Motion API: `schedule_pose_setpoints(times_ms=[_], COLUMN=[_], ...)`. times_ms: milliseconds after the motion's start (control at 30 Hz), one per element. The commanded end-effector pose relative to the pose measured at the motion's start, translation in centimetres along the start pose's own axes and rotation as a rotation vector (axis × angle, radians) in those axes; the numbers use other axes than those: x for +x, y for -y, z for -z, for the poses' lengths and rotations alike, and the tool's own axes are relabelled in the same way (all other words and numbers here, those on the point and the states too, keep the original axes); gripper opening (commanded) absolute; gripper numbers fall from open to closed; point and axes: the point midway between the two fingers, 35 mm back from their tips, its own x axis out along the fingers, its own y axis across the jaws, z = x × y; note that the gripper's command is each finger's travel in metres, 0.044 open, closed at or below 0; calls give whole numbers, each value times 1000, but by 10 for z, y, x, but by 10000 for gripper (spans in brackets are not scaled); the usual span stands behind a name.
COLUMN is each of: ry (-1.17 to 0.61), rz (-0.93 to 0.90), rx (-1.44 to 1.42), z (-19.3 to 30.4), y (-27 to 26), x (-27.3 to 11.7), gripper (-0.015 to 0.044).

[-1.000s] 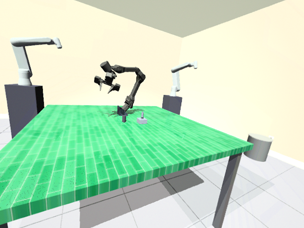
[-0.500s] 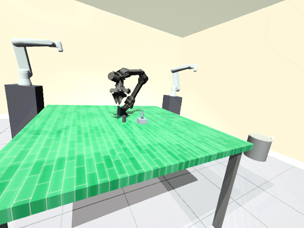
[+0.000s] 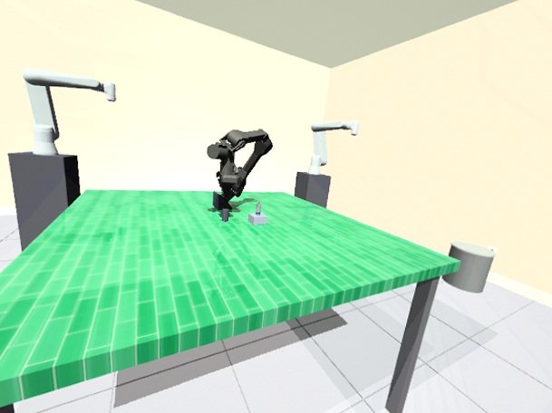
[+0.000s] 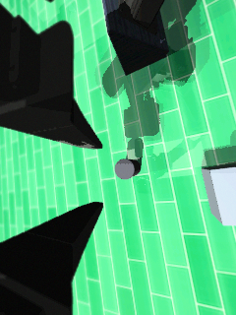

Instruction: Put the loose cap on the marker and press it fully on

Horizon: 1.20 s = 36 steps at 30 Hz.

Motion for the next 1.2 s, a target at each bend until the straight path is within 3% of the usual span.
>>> schedule_pose_setpoints(times_ms=[0, 1167], ry=[15, 16], rz=[-21, -20], rx=[1, 0], z=[-5, -7], y=[-3, -2], x=[25, 80], gripper=[251, 251])
